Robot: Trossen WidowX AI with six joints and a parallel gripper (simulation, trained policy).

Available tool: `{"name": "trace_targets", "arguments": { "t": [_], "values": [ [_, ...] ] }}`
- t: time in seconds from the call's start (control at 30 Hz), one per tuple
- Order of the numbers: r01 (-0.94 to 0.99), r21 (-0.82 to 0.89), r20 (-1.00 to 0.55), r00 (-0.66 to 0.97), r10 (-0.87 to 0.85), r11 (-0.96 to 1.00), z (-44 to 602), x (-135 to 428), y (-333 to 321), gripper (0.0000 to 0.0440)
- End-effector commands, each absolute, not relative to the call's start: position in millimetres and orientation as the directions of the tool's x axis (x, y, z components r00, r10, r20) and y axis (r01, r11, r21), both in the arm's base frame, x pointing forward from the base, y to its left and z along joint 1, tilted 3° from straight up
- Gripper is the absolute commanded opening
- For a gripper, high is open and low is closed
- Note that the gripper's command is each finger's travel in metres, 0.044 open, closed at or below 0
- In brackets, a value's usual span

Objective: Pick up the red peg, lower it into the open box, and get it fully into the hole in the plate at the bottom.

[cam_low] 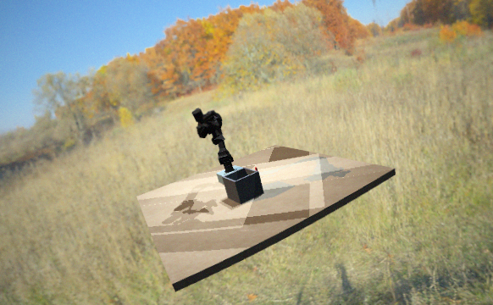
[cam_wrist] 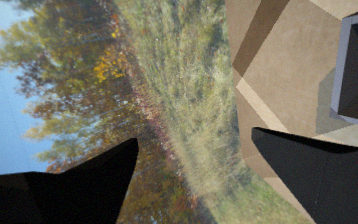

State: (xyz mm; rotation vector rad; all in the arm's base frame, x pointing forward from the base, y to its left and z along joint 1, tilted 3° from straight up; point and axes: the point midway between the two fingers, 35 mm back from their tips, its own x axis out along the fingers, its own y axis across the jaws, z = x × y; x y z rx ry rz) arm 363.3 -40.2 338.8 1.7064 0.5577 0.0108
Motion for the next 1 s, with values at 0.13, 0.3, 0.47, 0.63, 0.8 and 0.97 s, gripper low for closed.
{"name": "trace_targets", "arguments": {
  "t": [0.13, 0.3, 0.47, 0.63, 0.8, 0.97],
  "values": [
    [0.488, 0.861, -0.381, 0.804, 0.455, -0.141, 317, 352, 17, 0.0439],
    [0.586, 0.797, -0.448, 0.734, 0.510, -0.143, 299, 337, 51, 0.0435],
    [0.684, 0.718, -0.519, 0.650, 0.555, -0.129, 279, 318, 82, 0.0431],
    [0.774, 0.625, -0.590, 0.555, 0.587, -0.103, 259, 295, 109, 0.0426],
    [0.852, 0.518, -0.659, 0.451, 0.601, -0.072, 239, 269, 131, 0.0422],
    [0.916, 0.400, -0.726, 0.343, 0.596, -0.040, 218, 242, 147, 0.0418]
  ]
}}
